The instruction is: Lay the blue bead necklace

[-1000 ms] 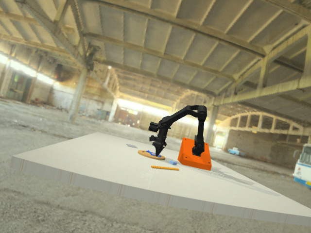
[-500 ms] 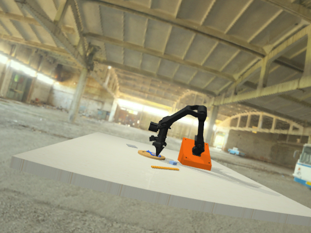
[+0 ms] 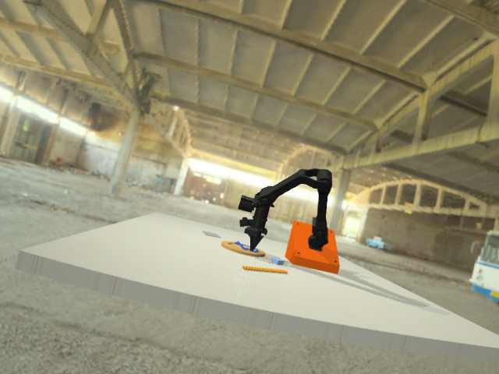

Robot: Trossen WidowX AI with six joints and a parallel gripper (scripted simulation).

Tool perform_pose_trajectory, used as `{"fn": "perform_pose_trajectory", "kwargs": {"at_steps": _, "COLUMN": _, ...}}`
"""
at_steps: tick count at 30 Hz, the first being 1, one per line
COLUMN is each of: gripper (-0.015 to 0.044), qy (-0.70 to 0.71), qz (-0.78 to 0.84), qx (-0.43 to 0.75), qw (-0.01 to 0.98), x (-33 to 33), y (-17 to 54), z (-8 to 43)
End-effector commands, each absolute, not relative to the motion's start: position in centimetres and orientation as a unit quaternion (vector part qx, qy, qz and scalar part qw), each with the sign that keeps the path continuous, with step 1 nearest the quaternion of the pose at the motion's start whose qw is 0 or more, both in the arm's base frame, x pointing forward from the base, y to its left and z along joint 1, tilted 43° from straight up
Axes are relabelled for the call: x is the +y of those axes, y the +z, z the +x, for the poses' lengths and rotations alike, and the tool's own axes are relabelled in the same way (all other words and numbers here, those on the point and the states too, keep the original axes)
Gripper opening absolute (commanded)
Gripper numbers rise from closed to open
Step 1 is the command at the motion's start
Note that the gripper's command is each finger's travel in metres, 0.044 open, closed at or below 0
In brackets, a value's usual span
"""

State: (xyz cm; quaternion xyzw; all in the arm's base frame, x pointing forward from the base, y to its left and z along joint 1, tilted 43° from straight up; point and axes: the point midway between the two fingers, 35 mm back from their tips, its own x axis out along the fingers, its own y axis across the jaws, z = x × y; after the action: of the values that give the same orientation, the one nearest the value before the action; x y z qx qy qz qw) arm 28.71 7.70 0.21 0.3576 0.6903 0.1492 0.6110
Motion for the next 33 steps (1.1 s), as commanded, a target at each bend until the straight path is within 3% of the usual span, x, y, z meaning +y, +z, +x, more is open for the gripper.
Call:
{"fn": "perform_pose_trajectory", "kwargs": {"at_steps": 1, "gripper": 0.0, "qy": 0.149, "qz": 0.359, "qx": 0.692, "qw": 0.609, "x": 7.4, "y": 0.5, "z": 28.6}}
{"fn": "perform_pose_trajectory", "kwargs": {"at_steps": 22, "gripper": 0.0, "qy": 0.149, "qz": 0.36, "qx": 0.692, "qw": 0.607, "x": 8.6, "y": 0.8, "z": 28.4}}
{"fn": "perform_pose_trajectory", "kwargs": {"at_steps": 33, "gripper": 0.0289, "qy": 0.148, "qz": 0.359, "qx": 0.69, "qw": 0.611, "x": 8.1, "y": 1.1, "z": 28.7}}
